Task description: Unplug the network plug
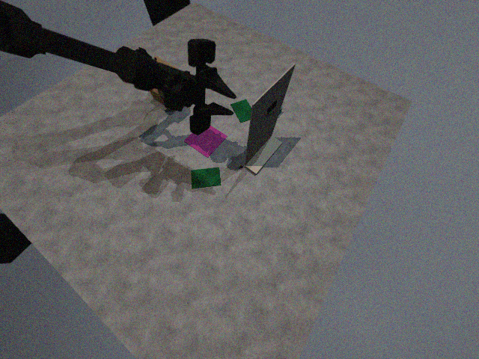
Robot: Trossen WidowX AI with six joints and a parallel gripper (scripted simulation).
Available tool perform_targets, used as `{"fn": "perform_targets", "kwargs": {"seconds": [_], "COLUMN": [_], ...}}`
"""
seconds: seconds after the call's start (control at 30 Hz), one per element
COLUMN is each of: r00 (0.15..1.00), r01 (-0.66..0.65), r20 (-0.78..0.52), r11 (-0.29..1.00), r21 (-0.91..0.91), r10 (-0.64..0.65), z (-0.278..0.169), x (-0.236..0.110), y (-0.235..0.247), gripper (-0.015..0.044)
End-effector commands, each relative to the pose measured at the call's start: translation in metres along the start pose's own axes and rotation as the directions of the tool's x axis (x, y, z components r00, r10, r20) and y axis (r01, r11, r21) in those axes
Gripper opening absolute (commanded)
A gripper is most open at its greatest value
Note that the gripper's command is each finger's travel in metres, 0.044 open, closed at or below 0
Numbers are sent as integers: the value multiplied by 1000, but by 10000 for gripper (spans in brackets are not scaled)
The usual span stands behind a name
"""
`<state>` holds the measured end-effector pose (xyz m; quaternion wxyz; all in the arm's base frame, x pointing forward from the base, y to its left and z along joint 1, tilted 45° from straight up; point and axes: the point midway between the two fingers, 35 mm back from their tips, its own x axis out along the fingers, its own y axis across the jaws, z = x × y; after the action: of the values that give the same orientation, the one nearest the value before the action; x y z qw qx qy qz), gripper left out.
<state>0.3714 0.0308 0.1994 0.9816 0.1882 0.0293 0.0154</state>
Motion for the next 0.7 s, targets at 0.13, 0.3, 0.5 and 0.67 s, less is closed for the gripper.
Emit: {"fn": "perform_targets", "kwargs": {"seconds": [0.13,0.3,0.5,0.67], "r00": [999,999,998,997], "r01": [8,13,23,33], "r20": [-32,-46,-63,-78], "r11": [993,982,963,942], "r21": [118,187,268,333], "r10": [-4,-5,-6,-7], "z": [-42,-63,-88,-106], "x": [2,-1,-7,-15], "y": [-5,-8,-12,-14], "gripper": [156,156,156,156]}}
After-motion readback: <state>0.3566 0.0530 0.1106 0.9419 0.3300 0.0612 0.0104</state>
